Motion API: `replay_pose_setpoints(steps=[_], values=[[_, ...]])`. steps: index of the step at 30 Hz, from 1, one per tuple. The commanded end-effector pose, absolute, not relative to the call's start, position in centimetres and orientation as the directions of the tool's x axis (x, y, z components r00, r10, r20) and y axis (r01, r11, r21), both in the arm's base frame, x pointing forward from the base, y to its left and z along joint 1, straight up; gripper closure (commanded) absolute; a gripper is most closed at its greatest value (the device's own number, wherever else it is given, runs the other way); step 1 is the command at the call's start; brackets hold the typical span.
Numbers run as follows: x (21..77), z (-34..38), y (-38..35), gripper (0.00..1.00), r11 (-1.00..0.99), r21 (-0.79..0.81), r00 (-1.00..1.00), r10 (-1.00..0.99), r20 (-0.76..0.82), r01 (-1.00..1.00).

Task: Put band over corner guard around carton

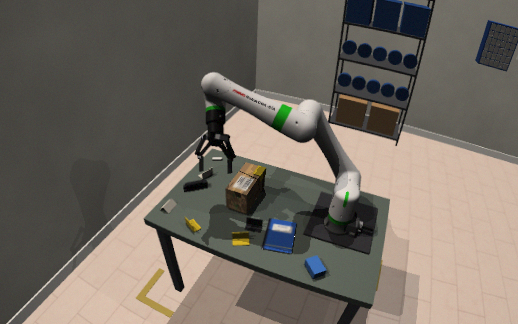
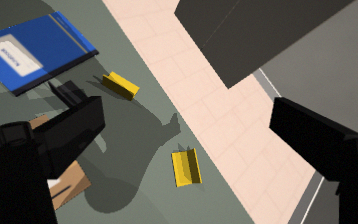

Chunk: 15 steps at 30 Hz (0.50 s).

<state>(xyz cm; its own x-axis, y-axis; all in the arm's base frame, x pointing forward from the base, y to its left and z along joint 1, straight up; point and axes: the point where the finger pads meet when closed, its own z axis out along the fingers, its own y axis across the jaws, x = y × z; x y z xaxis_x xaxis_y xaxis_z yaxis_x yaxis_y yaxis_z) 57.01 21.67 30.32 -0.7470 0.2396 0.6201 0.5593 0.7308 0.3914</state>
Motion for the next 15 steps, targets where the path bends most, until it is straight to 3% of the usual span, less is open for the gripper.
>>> replay_pose_setpoints(steps=[1,15], values=[[56.1,29.1,20.5,0.0,0.745,0.4,-0.794,0.278,0.54,0.533],[53.0,25.8,14.7,0.0,0.858,0.332,-0.899,0.281,0.335,0.392]])
